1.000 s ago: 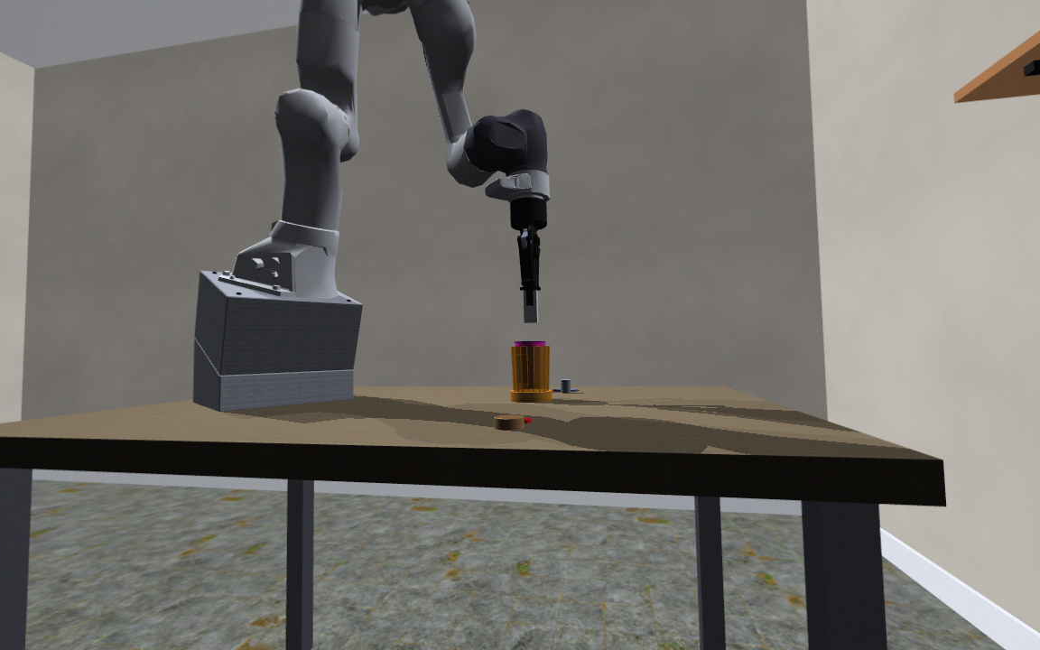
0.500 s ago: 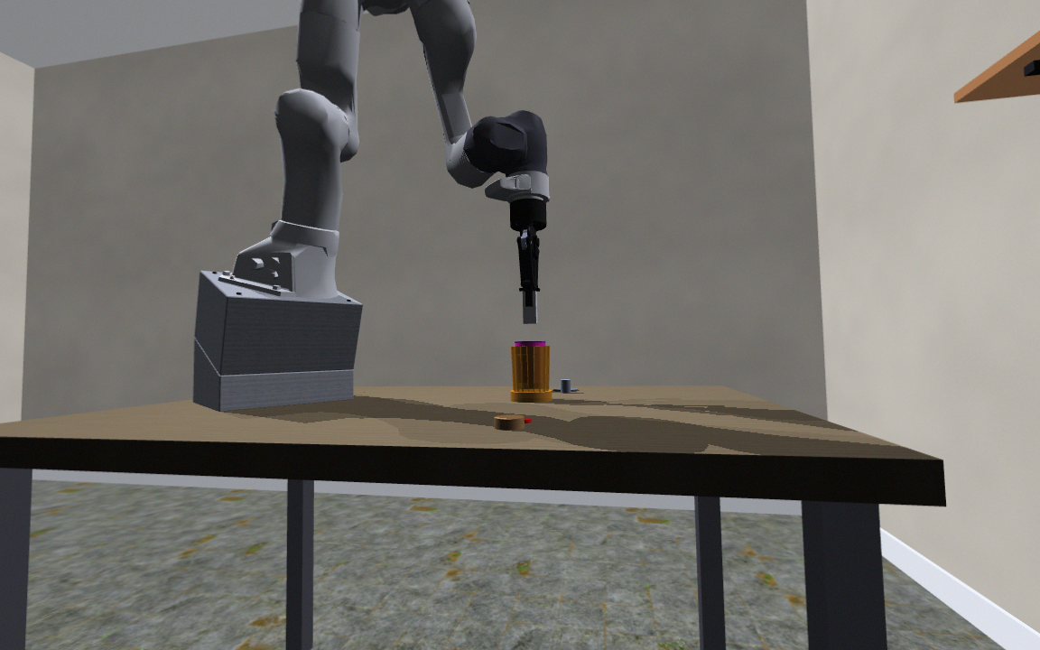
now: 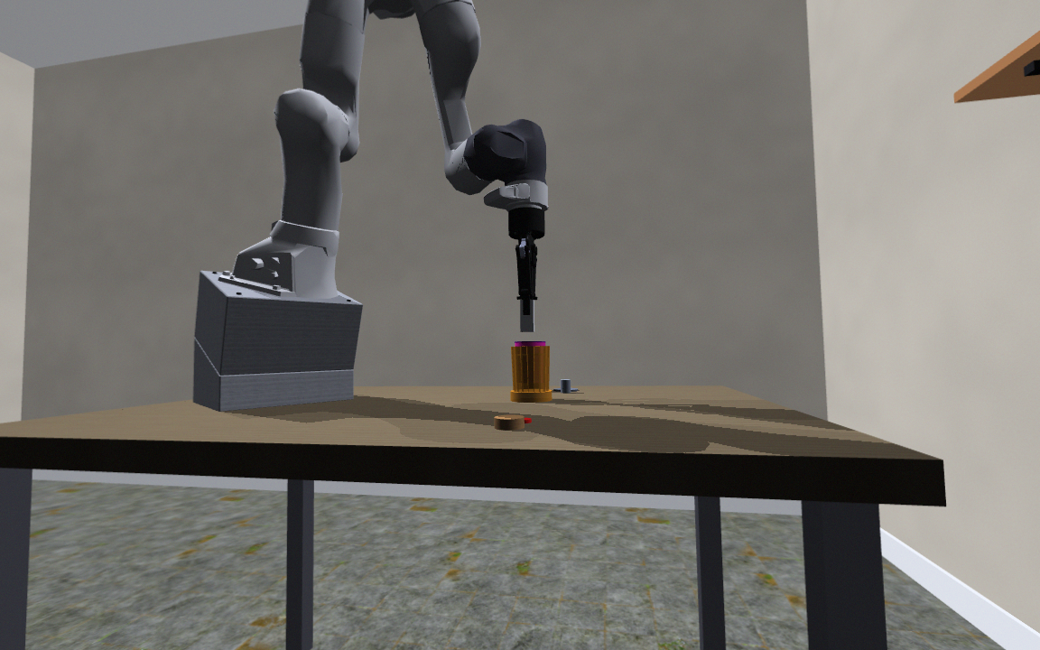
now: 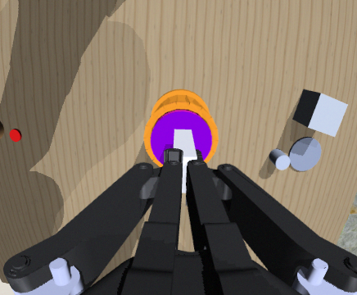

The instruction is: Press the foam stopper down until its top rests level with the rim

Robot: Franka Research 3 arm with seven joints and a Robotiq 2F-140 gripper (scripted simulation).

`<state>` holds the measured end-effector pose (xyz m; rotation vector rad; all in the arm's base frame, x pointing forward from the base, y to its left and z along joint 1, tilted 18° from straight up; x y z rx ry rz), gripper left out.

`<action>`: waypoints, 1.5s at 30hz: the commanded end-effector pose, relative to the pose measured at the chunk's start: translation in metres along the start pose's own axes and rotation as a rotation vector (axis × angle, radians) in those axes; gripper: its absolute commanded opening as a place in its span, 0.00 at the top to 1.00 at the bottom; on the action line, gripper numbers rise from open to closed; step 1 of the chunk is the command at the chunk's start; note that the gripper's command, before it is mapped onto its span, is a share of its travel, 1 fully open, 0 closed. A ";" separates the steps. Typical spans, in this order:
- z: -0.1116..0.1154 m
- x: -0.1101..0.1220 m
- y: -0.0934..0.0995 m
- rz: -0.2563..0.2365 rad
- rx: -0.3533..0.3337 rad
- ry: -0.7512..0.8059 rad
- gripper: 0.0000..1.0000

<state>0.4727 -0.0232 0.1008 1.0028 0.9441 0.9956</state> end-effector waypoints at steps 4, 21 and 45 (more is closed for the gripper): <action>0.003 0.000 -0.016 0.005 -0.009 -0.015 1.00; 0.003 0.000 -0.019 0.005 -0.009 -0.015 1.00; 0.001 -0.001 -0.026 0.005 -0.009 -0.015 1.00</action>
Point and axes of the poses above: the point where the finger pads meet when closed, its own y axis back along the fingers, its own x axis across the jaws, z = x × y, the point moved 5 cm from there along y, back along the fingers, and after that the axes turned 5 degrees about -y, right-handed, at the moved point
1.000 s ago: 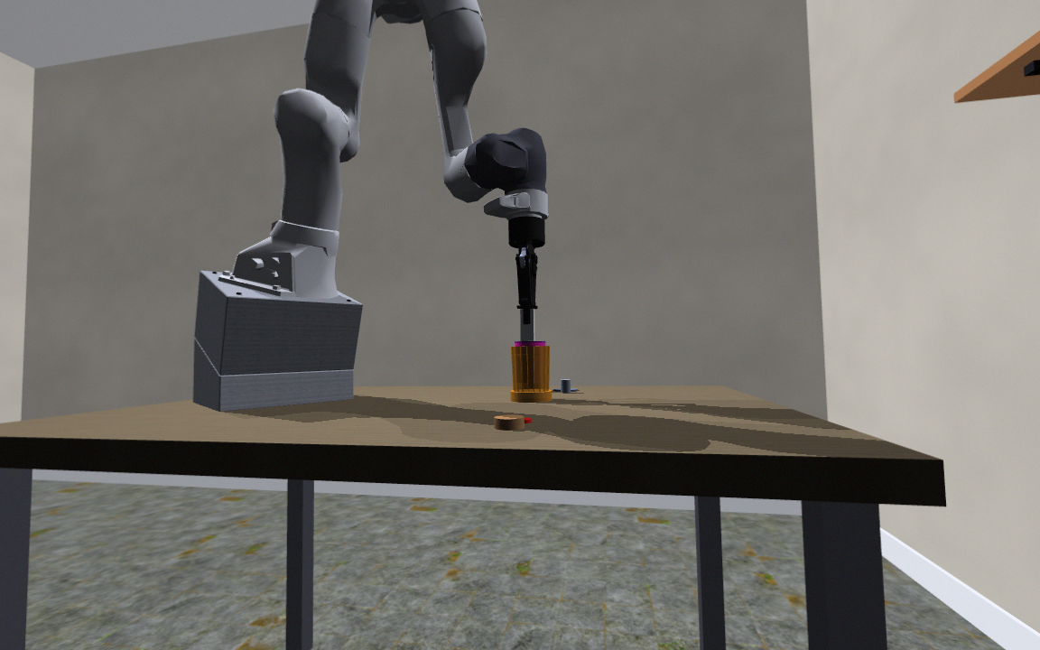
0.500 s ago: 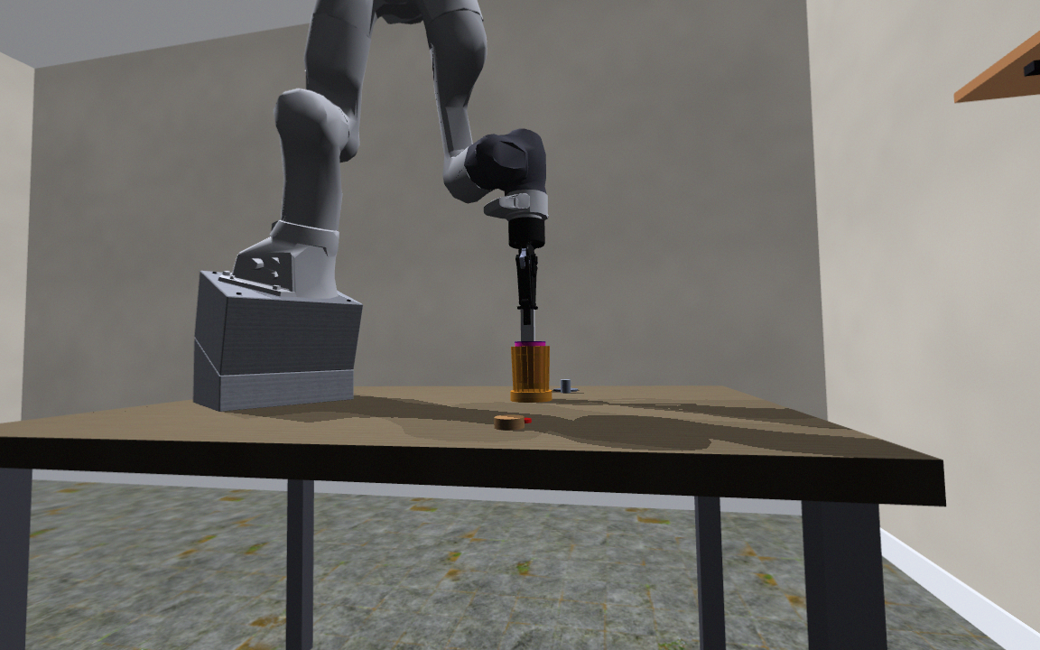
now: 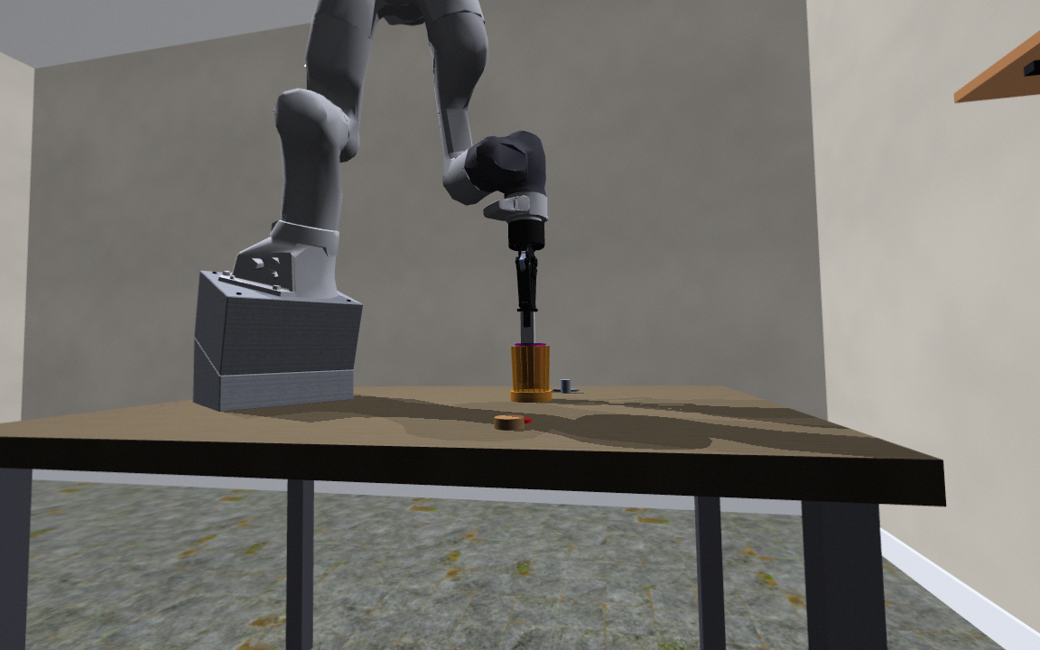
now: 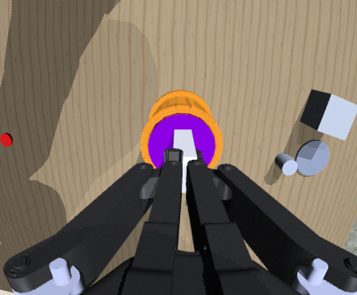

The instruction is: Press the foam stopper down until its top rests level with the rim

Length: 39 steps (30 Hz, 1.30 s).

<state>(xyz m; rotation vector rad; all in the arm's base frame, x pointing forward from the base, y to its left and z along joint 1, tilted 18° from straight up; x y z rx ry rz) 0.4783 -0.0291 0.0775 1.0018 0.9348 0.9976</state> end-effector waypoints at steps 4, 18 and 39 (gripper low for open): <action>0.000 -0.001 -0.004 0.001 -0.003 -0.009 1.00; -0.001 -0.001 -0.011 0.001 -0.003 -0.009 1.00; -0.003 -0.002 -0.018 0.001 -0.003 -0.009 1.00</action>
Point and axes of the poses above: the point where the finger pads meet when closed, its own y axis back along the fingers, its own x axis across the jaws, z = x × y, the point moved 5 cm from there along y, back along the fingers, and after that the axes turned 5 degrees about -y, right-handed, at the moved point
